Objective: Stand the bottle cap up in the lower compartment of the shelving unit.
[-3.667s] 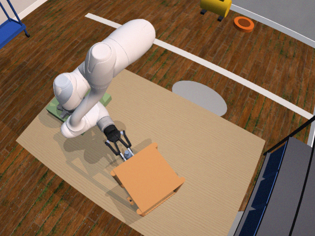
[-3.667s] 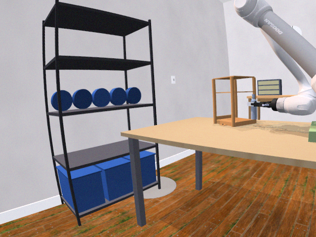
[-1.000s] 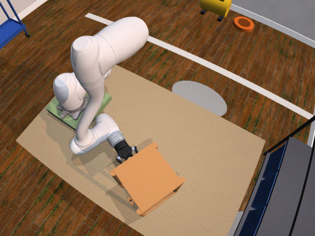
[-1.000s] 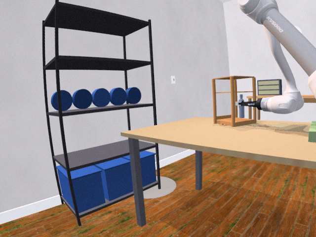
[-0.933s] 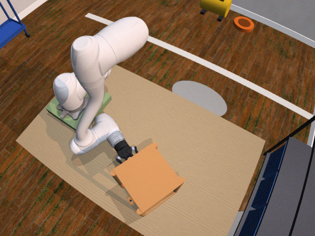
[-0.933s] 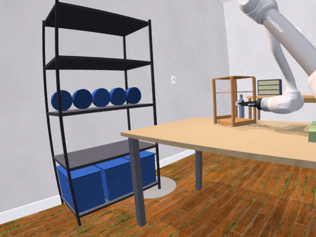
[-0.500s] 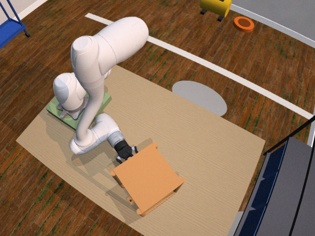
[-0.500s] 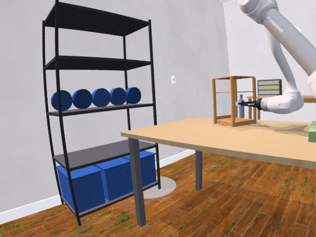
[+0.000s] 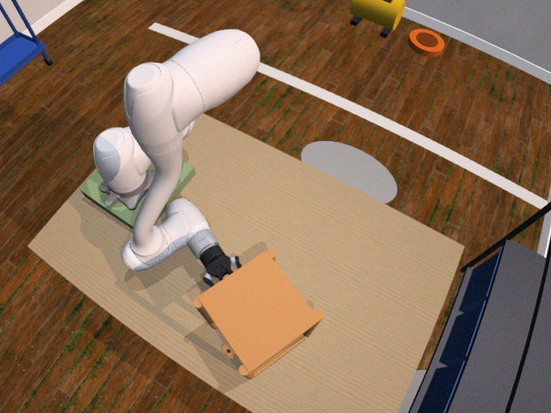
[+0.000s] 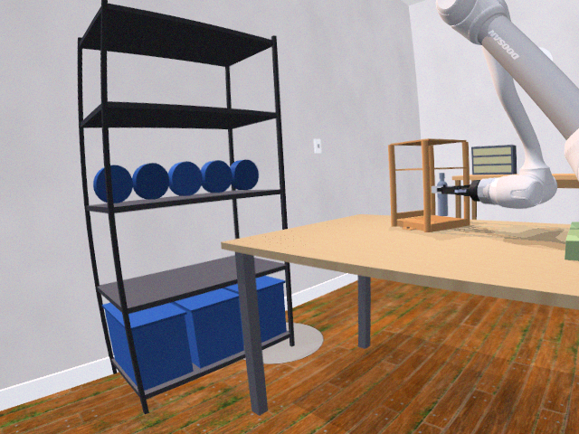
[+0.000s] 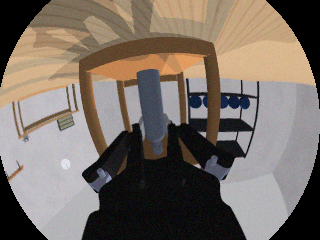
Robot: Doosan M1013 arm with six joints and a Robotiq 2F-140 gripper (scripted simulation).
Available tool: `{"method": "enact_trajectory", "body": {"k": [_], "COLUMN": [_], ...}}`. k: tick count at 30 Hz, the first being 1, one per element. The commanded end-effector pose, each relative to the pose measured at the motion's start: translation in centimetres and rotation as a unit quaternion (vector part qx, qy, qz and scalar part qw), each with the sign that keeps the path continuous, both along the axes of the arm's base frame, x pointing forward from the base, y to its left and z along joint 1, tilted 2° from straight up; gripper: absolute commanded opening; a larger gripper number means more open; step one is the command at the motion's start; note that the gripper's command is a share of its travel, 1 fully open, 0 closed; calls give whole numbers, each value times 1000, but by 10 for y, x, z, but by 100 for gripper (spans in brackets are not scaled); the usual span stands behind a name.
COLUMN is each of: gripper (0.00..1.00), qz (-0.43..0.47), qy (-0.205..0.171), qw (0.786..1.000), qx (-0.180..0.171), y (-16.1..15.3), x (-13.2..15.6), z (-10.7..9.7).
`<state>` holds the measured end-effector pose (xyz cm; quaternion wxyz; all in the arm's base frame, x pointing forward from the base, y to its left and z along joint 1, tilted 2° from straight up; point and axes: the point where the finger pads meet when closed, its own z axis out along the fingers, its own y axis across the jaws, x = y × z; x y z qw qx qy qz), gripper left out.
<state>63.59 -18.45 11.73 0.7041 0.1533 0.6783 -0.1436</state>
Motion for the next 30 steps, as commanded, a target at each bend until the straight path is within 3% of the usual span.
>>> {"method": "enact_trajectory", "body": {"k": [1, 12, 23, 30], "gripper": [0, 0, 0, 0], "qz": [0, 0, 0, 0], "qy": [0, 0, 0, 0], "qw": [1000, 1000, 1000, 1000], "qx": [0, 0, 0, 0], "y": [0, 0, 0, 0], "x": [0, 0, 1, 1], "z": [0, -1, -19, -21]}}
